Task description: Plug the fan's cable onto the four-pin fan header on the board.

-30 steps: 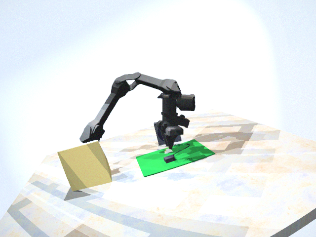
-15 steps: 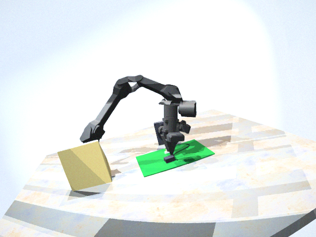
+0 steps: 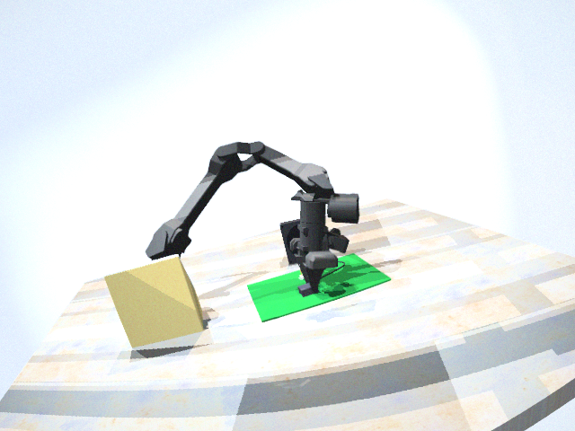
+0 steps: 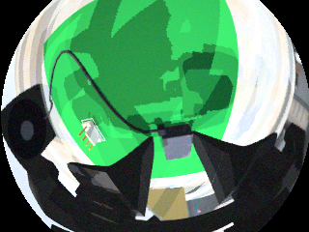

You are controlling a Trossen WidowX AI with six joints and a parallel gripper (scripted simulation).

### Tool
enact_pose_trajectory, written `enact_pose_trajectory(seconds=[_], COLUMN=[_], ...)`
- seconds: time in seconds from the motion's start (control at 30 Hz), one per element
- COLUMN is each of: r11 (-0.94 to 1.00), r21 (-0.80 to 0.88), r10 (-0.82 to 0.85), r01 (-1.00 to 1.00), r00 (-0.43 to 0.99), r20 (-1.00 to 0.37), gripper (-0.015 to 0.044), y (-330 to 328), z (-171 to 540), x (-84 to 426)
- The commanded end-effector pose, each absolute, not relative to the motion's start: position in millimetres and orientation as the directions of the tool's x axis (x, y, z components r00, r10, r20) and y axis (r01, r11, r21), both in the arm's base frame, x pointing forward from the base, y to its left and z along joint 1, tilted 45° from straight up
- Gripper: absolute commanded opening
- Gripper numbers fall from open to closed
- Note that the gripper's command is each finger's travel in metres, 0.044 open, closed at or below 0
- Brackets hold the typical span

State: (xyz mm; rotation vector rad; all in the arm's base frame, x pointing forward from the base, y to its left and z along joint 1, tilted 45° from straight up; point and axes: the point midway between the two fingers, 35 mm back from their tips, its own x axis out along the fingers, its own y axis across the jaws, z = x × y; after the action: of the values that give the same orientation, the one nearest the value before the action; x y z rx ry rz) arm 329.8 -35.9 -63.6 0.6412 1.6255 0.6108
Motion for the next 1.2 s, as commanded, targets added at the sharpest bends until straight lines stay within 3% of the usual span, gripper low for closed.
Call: enact_pose_trajectory(seconds=[0.0, 0.07, 0.13, 0.53, 0.63, 1.17], r11=[0.703, 0.703, 0.707, 0.707, 0.707, 0.707], r21=[0.707, 0.707, 0.703, 0.703, 0.703, 0.702], r10=[0.711, 0.711, 0.706, 0.706, 0.706, 0.706], r01=[0.083, 0.083, 0.072, 0.072, 0.073, 0.08], r00=[-0.125, -0.125, -0.125, -0.125, -0.125, -0.124], r20=[-0.692, -0.692, -0.697, -0.697, -0.697, -0.697], gripper=[0.021, 0.021, 0.0157, 0.0078, 0.0, 0.0], y=[-32, -32, -34, -34, -38, -75], z=[-67, -67, -65, -65, -62, -26], x=[328, 328, 330, 330, 329, 324])
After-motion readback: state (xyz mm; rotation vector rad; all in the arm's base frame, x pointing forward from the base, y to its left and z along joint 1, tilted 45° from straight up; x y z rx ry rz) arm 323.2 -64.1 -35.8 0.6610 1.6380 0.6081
